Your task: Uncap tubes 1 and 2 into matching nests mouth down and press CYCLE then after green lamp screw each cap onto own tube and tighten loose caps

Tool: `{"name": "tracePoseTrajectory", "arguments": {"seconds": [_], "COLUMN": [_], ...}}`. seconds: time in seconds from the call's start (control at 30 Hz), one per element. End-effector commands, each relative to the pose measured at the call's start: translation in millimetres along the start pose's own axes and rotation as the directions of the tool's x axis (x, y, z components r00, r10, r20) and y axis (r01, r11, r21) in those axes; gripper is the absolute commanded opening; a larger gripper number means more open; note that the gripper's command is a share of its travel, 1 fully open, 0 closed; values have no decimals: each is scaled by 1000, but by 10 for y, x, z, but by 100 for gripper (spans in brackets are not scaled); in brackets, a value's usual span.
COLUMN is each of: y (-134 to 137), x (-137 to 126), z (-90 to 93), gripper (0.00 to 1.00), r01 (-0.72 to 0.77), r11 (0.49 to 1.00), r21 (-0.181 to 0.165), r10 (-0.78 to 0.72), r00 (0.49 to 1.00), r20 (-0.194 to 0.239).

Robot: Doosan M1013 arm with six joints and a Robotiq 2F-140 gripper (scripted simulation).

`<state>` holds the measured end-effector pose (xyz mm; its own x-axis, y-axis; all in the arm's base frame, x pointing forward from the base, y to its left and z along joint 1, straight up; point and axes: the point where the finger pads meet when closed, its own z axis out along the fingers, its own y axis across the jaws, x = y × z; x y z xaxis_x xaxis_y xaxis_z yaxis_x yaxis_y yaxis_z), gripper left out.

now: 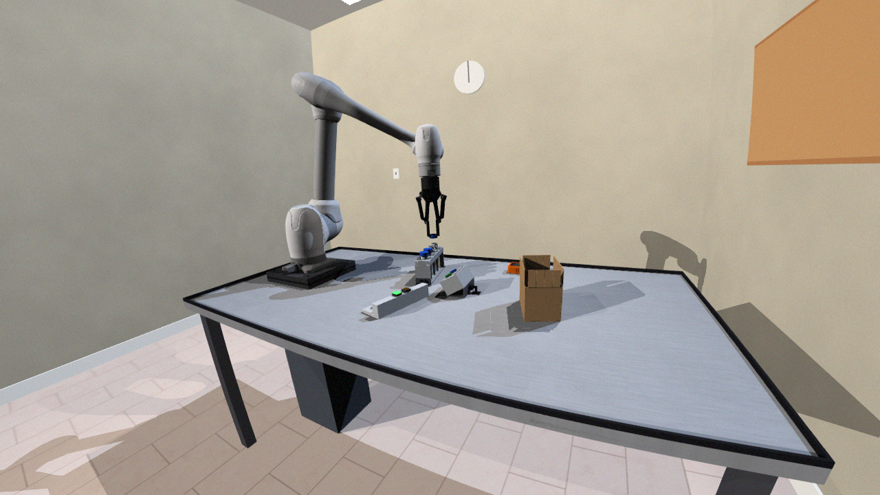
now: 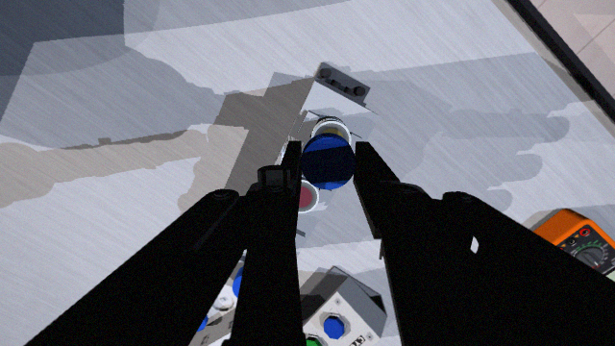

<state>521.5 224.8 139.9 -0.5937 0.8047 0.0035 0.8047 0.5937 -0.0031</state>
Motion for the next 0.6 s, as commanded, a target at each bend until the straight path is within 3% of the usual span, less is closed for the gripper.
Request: {"name": "tracePoseTrajectory", "arguments": {"seconds": [0.0, 0.13, 0.4, 0.57], "y": [46, 46, 46, 46], "x": [55, 55, 55, 55], "z": [-5, -5, 235, 246], "gripper": [30, 30, 30, 30], "r01": [-1, -1, -1, -1], "r11": [1000, 1000, 1000, 1000], "r21": [0, 0, 0, 0], "r10": [1, 1, 1, 1], "r00": [1000, 1000, 1000, 1000], "r20": [2, 2, 2, 2]}}
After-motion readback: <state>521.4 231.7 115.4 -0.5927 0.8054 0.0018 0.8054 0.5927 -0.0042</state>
